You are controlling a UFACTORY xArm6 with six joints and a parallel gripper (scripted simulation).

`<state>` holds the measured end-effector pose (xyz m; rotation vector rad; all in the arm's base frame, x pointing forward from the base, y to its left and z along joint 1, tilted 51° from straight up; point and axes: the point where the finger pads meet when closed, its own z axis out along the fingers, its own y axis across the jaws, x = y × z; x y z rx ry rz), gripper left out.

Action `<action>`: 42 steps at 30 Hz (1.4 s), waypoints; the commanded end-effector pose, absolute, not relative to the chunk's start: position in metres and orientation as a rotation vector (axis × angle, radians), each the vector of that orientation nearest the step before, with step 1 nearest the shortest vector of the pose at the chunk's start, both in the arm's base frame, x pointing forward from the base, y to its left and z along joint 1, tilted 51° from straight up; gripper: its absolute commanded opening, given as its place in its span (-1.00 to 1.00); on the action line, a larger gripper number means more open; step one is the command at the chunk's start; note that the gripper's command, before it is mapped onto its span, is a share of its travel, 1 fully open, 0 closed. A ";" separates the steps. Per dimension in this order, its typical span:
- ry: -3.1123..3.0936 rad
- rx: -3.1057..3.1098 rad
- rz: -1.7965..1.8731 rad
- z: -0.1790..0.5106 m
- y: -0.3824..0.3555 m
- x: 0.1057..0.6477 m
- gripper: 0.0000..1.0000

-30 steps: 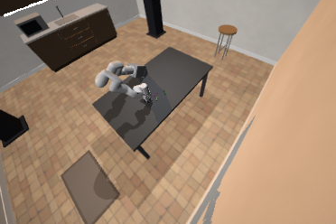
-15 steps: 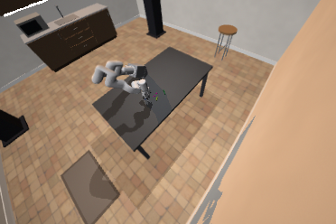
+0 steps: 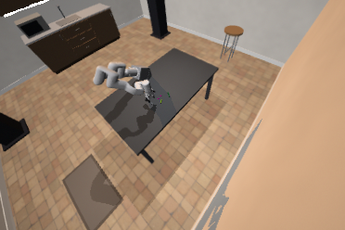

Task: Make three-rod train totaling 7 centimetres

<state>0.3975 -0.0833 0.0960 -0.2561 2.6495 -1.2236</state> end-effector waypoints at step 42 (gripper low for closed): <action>2.647 -0.256 -1.222 0.150 -0.021 0.376 1.00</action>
